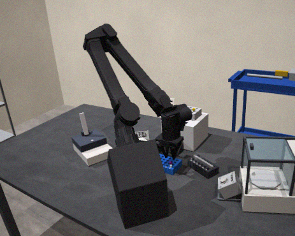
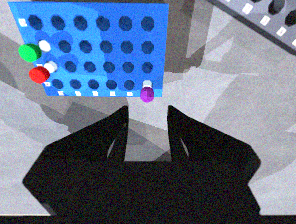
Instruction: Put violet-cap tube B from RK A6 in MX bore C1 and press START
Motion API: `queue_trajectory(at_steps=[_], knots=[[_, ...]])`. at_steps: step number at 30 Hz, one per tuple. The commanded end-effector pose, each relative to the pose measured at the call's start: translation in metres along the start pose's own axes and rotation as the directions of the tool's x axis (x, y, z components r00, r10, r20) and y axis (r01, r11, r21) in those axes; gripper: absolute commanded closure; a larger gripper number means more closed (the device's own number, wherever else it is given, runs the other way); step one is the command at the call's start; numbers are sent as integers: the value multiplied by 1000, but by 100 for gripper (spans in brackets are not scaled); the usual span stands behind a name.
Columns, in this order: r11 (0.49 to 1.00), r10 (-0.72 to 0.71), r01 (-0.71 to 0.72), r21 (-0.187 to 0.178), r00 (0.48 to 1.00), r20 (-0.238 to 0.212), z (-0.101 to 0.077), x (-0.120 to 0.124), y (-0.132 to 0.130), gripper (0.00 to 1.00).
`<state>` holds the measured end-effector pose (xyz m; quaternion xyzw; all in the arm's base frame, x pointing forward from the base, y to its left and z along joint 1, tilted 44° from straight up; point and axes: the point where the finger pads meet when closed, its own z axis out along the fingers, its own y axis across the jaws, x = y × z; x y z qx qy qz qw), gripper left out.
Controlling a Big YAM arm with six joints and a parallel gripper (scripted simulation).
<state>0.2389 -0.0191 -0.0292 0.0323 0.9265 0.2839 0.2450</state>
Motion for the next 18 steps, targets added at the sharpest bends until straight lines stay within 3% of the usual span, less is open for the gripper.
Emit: queue_trajectory(at_steps=[1,6,18], knots=[[1000,21,-21,-2,1000,-7,10,2,1,64],[1000,21,-21,-2,1000,-7,18,2,1,64],[1000,12,-12,4,1000,10,14,-5,-2,64]])
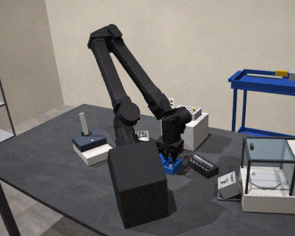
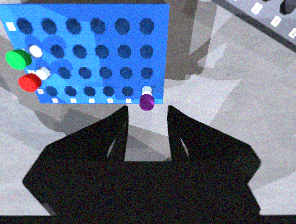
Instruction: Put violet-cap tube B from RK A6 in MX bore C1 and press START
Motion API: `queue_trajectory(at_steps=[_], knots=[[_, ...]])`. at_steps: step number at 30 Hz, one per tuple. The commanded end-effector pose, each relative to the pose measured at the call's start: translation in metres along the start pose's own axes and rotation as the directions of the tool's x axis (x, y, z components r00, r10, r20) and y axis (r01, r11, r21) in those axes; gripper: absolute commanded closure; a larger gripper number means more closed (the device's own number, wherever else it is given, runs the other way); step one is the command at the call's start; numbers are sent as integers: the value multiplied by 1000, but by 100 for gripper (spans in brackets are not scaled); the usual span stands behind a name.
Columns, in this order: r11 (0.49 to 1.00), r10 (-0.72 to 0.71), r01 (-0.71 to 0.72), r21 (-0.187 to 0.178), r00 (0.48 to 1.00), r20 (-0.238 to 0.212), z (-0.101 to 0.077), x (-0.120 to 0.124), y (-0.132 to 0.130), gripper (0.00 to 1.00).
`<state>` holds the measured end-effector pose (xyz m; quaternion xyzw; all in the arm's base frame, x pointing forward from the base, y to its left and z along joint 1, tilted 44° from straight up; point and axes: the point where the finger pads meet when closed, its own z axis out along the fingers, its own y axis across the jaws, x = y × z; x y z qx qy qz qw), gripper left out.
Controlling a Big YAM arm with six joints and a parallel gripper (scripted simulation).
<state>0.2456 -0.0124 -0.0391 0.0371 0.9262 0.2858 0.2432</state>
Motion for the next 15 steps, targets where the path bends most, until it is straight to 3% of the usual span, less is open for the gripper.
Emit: queue_trajectory(at_steps=[1,2,15], knots=[[1000,1,-1,5,1000,11,0,-5,-2,64],[1000,8,-8,0,1000,-5,4,1,1,64],[1000,8,-8,-1,1000,-5,10,1,1,64]])
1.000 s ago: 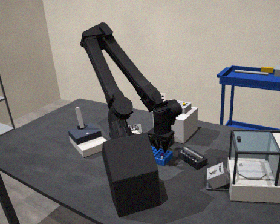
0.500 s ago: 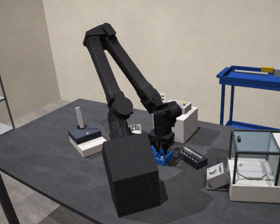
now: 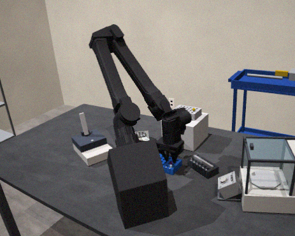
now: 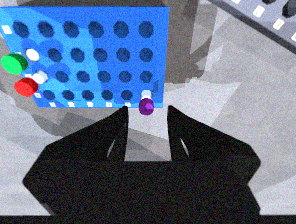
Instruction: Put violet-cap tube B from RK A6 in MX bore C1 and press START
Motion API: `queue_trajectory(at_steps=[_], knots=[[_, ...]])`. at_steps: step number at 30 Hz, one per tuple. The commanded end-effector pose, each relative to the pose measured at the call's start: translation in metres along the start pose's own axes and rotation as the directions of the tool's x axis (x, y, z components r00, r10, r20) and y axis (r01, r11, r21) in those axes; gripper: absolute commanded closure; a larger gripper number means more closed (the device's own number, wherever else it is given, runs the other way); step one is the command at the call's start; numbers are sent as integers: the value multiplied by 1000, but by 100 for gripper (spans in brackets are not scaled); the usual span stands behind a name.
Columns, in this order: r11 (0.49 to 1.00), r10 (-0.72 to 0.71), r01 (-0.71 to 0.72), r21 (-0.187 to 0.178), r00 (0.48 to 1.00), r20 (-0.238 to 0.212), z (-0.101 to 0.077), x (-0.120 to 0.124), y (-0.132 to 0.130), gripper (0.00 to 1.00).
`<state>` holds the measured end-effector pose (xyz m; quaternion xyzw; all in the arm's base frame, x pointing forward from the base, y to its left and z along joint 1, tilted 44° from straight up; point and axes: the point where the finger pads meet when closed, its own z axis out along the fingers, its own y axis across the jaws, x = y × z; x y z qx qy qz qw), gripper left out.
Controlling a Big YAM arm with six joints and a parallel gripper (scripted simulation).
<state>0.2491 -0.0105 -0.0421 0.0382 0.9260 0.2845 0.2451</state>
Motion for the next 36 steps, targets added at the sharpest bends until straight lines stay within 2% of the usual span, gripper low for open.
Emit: queue_trajectory(at_steps=[1,36], knots=[[1000,9,-9,-3,1000,-10,5,3,1,64],[1000,8,-8,-4,1000,-9,19,3,2,64]])
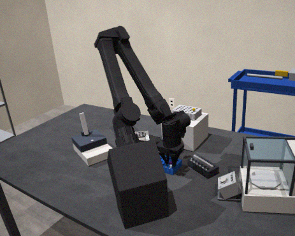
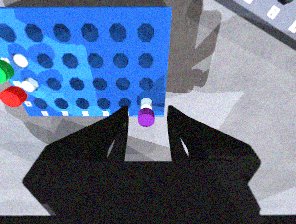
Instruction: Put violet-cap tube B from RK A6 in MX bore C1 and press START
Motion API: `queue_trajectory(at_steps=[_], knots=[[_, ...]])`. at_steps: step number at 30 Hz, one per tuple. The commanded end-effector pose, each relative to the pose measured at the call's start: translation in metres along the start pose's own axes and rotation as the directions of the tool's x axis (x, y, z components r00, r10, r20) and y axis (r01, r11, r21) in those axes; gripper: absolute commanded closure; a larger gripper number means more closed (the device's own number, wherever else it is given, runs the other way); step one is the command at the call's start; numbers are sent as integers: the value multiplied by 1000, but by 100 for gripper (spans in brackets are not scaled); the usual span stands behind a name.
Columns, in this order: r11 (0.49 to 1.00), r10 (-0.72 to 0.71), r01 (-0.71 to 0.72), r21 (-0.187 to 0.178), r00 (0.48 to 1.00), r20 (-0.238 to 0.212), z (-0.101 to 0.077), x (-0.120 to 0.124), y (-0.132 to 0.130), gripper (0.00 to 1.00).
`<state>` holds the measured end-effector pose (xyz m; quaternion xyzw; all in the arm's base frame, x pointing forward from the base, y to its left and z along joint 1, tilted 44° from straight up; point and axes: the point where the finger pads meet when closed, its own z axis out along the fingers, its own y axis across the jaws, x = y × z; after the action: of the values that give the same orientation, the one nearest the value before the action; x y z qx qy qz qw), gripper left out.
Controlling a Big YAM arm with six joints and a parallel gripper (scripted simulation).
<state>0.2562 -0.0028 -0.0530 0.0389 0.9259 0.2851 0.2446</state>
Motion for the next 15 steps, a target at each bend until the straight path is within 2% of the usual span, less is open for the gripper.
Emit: queue_trajectory(at_steps=[1,9,10,15], knots=[[1000,6,-6,-3,1000,-9,4,3,1,64],[1000,6,-6,-3,1000,-9,4,3,1,64],[1000,6,-6,-3,1000,-9,4,3,1,91],[1000,7,-7,-3,1000,-10,4,3,2,91]])
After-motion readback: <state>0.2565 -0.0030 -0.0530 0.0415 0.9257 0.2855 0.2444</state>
